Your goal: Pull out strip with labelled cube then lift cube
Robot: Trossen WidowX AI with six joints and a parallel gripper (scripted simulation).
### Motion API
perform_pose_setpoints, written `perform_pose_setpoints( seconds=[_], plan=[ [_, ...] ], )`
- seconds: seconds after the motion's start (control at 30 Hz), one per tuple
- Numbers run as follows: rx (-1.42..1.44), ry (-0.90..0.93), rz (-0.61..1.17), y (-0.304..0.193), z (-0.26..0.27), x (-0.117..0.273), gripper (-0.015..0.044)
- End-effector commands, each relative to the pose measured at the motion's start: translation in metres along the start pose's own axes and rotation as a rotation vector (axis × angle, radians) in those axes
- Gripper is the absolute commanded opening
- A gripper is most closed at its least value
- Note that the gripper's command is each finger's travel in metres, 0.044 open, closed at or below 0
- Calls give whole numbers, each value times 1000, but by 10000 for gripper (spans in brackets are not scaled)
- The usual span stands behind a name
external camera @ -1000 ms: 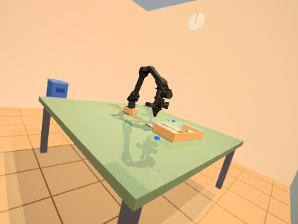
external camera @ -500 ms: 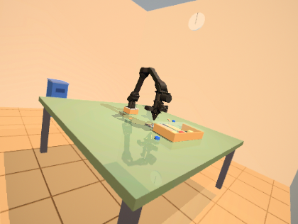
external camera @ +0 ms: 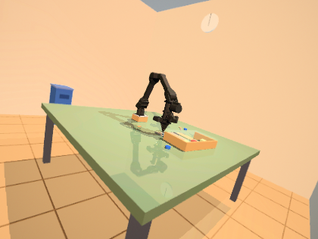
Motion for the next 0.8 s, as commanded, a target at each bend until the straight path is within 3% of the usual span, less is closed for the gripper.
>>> perform_pose_setpoints(
  seconds=[0.0,0.77],
  plan=[
    [4,5,9,-2,0,-10,0],
    [4,5,9,-3,0,-17,0]
  ],
)
Point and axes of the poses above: the point midway between the two fingers, 35 mm back from their tips, its own x axis back along the fingers, its own z axis across the jaws, y = z × x, the point moved 10 cm from there along x, back along the fingers, and after that the axes turned 6 degrees about x, right-handed, at the moved point
